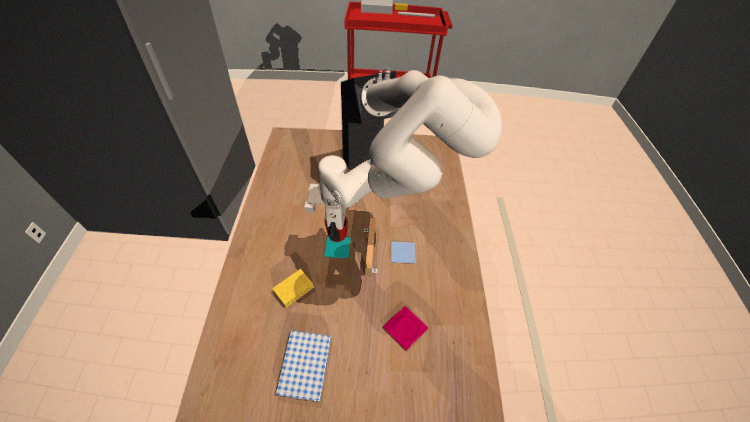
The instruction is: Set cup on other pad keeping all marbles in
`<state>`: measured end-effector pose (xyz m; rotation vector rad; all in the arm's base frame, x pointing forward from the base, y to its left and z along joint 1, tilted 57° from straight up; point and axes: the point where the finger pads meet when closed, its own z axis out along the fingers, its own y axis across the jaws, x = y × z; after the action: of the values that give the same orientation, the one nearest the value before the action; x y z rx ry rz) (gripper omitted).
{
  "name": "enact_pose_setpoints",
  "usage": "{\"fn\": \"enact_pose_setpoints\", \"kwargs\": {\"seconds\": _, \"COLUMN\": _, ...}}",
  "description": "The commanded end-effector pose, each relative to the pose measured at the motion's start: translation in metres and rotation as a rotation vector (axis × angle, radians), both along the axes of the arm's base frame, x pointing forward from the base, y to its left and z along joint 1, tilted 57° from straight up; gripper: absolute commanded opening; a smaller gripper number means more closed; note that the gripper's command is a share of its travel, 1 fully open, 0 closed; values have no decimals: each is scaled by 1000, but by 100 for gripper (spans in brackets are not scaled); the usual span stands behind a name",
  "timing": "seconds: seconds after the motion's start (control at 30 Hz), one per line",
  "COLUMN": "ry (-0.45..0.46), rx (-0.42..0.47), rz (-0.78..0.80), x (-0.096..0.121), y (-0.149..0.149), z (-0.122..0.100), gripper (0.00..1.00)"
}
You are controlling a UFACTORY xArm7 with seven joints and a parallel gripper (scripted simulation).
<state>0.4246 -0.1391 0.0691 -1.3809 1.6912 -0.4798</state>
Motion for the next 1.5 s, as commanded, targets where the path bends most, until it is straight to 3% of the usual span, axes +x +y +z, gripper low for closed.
{"fn": "enact_pose_setpoints", "kwargs": {"seconds": 0.0, "ry": 0, "rx": -1, "rz": -3, "x": 0, "y": -2, "z": 0, "gripper": 85}}
{"fn": "enact_pose_setpoints", "kwargs": {"seconds": 0.77, "ry": 0, "rx": -1, "rz": -3, "x": 8, "y": 0, "z": -6, "gripper": 85}}
{"fn": "enact_pose_setpoints", "kwargs": {"seconds": 1.47, "ry": 0, "rx": -1, "rz": -3, "x": 43, "y": 8, "z": -30, "gripper": 85}}
